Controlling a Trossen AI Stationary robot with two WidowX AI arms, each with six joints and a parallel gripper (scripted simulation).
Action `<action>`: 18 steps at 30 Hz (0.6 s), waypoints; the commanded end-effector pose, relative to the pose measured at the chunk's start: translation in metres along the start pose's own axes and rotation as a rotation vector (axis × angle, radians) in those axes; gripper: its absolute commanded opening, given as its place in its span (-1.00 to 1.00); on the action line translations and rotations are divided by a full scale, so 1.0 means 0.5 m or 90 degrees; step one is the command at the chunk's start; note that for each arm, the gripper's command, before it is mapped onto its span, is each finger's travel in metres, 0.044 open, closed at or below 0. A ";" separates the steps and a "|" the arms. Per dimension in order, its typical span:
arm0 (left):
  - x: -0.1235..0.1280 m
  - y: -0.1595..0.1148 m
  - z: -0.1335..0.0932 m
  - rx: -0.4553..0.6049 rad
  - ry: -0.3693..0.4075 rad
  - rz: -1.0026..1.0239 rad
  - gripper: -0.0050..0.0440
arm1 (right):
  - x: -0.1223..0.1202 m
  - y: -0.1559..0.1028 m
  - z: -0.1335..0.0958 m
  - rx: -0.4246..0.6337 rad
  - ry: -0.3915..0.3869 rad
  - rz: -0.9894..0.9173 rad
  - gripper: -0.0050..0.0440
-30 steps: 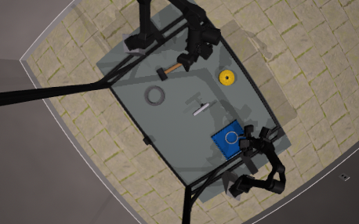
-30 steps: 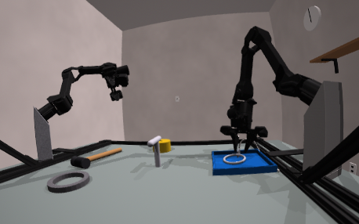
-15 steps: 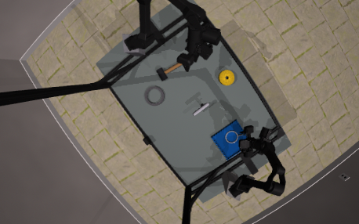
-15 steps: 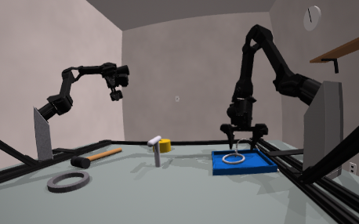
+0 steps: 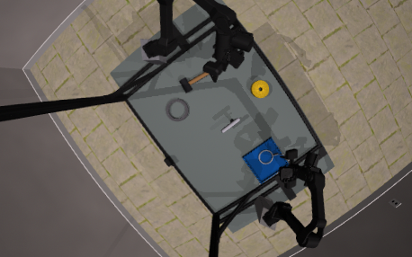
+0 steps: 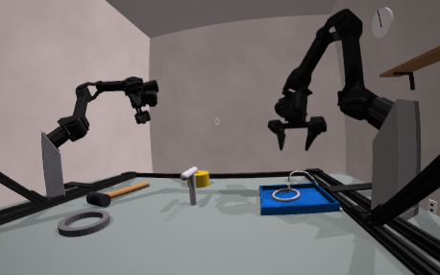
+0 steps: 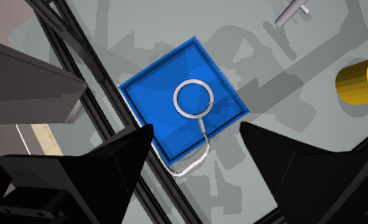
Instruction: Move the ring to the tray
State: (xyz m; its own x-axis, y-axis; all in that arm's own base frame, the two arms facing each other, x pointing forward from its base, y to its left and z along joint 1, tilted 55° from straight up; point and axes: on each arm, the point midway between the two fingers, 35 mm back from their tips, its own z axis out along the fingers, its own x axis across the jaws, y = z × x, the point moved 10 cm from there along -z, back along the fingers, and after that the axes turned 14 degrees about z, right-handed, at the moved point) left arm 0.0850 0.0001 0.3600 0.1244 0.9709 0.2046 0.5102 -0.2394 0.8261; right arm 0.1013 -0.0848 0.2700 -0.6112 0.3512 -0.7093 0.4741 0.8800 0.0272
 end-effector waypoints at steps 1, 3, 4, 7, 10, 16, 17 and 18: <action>0.000 0.000 0.000 0.000 -0.001 0.002 0.84 | 0.003 0.005 -0.014 0.003 0.001 0.004 0.84; 0.000 0.000 0.000 0.000 -0.001 0.002 0.84 | -0.004 -0.006 -0.005 0.002 0.009 -0.003 0.84; 0.000 0.000 0.000 0.000 -0.001 0.002 0.84 | -0.010 -0.016 -0.009 0.005 0.018 -0.008 0.84; 0.000 0.000 0.000 0.000 -0.001 0.002 0.84 | -0.017 -0.028 -0.012 0.007 0.028 -0.013 0.84; 0.000 0.000 0.000 0.000 -0.001 0.002 0.84 | -0.037 -0.069 -0.026 0.008 0.053 -0.022 0.84; 0.000 0.000 0.000 0.000 -0.001 0.002 0.84 | -0.061 -0.162 -0.062 -0.001 0.072 -0.027 0.84; 0.000 0.000 0.000 0.000 -0.001 0.002 0.84 | -0.062 -0.179 -0.070 -0.002 0.071 -0.025 0.84; 0.000 0.000 0.000 0.000 -0.001 0.002 0.84 | -0.063 -0.196 -0.077 -0.003 0.069 -0.023 0.84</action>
State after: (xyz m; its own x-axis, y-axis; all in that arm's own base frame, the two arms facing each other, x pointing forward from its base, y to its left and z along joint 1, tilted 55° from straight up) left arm 0.0850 0.0001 0.3600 0.1244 0.9709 0.2046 0.5101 -0.2395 0.8261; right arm 0.0649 -0.1473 0.3077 -0.6845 0.3582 -0.6350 0.4796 0.8772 -0.0222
